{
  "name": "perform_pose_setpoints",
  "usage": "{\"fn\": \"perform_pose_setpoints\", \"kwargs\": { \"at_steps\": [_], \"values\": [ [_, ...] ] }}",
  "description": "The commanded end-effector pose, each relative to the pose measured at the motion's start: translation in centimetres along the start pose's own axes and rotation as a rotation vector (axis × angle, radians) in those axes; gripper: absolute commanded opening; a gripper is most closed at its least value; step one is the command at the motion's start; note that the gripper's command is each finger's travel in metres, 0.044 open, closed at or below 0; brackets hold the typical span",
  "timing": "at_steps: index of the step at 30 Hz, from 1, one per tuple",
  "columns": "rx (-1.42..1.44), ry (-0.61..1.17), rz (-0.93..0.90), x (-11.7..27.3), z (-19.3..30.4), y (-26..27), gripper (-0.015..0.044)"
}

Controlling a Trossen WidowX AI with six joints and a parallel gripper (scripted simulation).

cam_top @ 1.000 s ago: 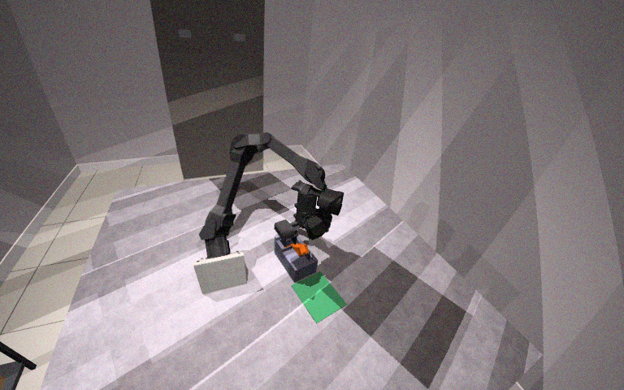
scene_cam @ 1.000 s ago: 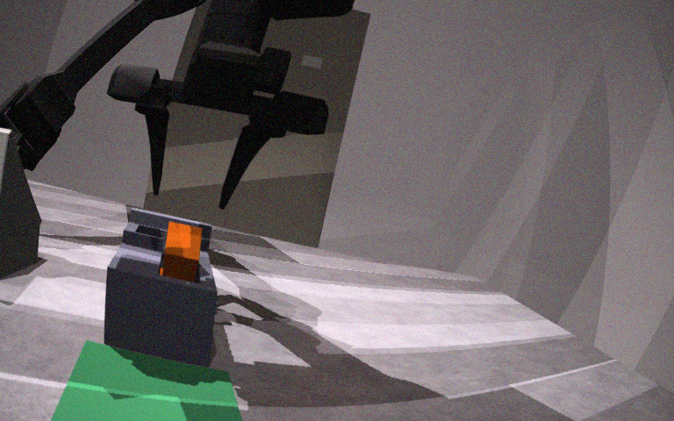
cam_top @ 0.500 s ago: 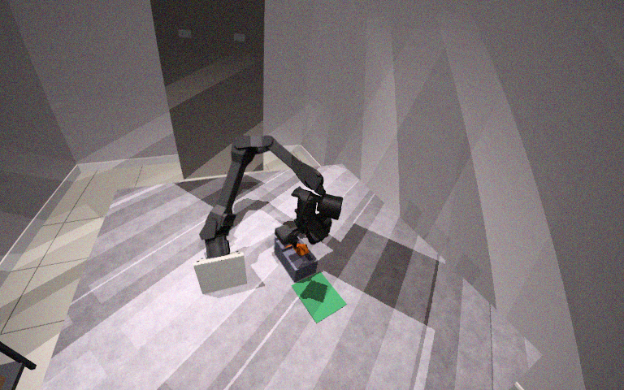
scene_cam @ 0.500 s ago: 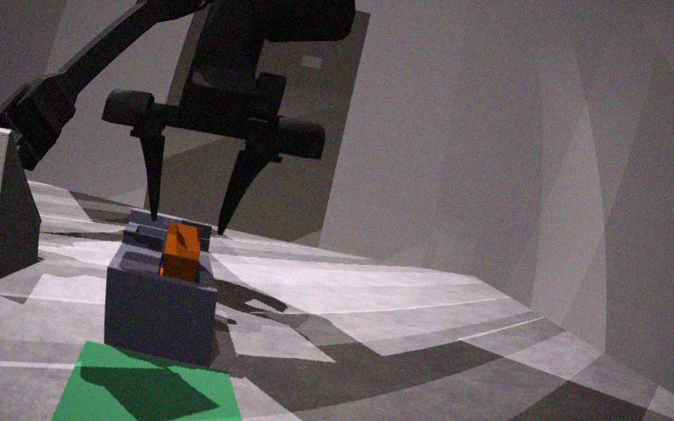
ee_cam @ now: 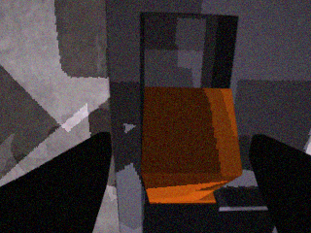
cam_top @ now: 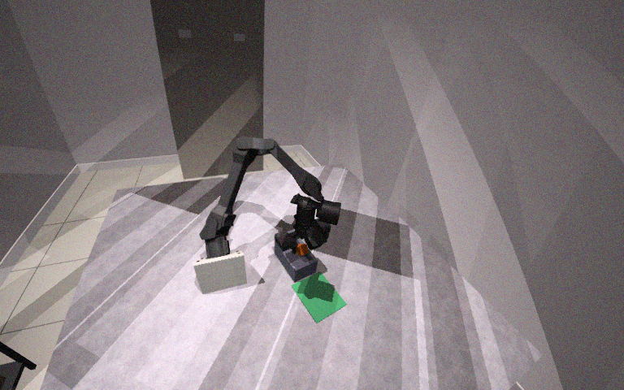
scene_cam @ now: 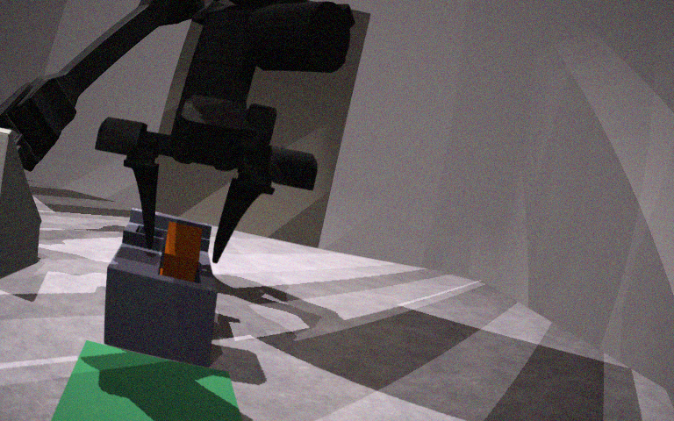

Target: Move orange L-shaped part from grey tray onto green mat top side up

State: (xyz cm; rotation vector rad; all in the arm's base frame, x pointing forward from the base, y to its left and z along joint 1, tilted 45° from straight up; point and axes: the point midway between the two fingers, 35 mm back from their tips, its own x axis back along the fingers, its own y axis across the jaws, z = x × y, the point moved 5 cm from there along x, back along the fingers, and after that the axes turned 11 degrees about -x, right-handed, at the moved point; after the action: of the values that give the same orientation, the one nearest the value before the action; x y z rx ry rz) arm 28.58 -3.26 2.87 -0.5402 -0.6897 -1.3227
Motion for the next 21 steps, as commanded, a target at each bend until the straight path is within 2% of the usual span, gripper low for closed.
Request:
{"fn": "perform_pose_setpoints", "kwargs": {
  "at_steps": [1,2,8,17,19,21],
  "values": [
    [-0.002,0.007,0.004,-0.6,0.16,-0.08,0.028],
    [-0.002,0.007,0.004,-0.6,0.16,-0.08,0.028],
    [0.0,0.001,0.001,-0.22,0.03,-0.03,0.0122],
    [0.0,0.001,0.001,-0.22,0.03,-0.03,0.0062],
    [0.0,0.001,0.001,-0.22,0.03,-0.03,0.001],
    [0.0,0.001,0.001,-0.22,0.03,-0.03,0.0]
  ]
}}
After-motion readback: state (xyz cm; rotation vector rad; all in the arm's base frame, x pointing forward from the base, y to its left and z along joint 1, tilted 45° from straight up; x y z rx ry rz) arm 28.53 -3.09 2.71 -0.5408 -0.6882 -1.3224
